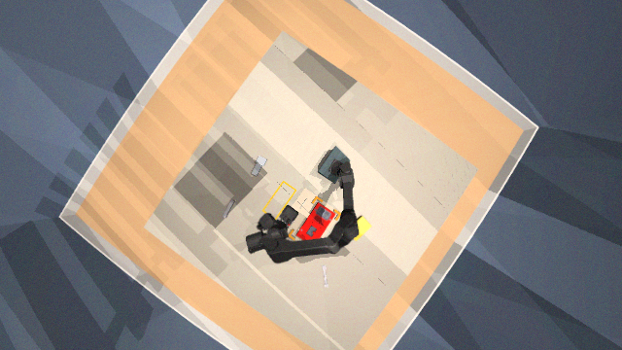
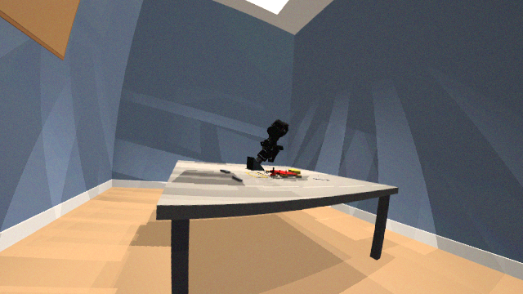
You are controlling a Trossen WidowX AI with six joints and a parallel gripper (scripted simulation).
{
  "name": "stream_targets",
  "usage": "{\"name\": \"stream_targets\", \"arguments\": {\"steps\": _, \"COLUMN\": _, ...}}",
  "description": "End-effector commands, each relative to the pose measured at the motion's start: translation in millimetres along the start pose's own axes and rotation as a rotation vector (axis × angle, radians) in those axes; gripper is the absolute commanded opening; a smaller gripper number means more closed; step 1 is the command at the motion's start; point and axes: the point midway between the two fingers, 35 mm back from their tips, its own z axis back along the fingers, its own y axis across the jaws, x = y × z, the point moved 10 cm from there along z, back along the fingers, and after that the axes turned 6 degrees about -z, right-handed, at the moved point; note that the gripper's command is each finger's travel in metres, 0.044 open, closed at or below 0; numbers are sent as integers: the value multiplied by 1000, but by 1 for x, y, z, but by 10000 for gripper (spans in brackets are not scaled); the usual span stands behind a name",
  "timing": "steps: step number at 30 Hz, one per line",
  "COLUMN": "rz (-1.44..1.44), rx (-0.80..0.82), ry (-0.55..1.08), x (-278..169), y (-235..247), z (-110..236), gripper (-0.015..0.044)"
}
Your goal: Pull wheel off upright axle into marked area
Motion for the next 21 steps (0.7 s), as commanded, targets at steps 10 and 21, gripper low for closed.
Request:
{"name": "stream_targets", "arguments": {"steps": 10, "rz": -3, "rx": -5, "ry": -5, "x": 64, "y": -30, "z": 4, "gripper": 0}}
{"name": "stream_targets", "arguments": {"steps": 21, "rz": -2, "rx": -7, "ry": -3, "x": 84, "y": -42, "z": 2, "gripper": 0}}
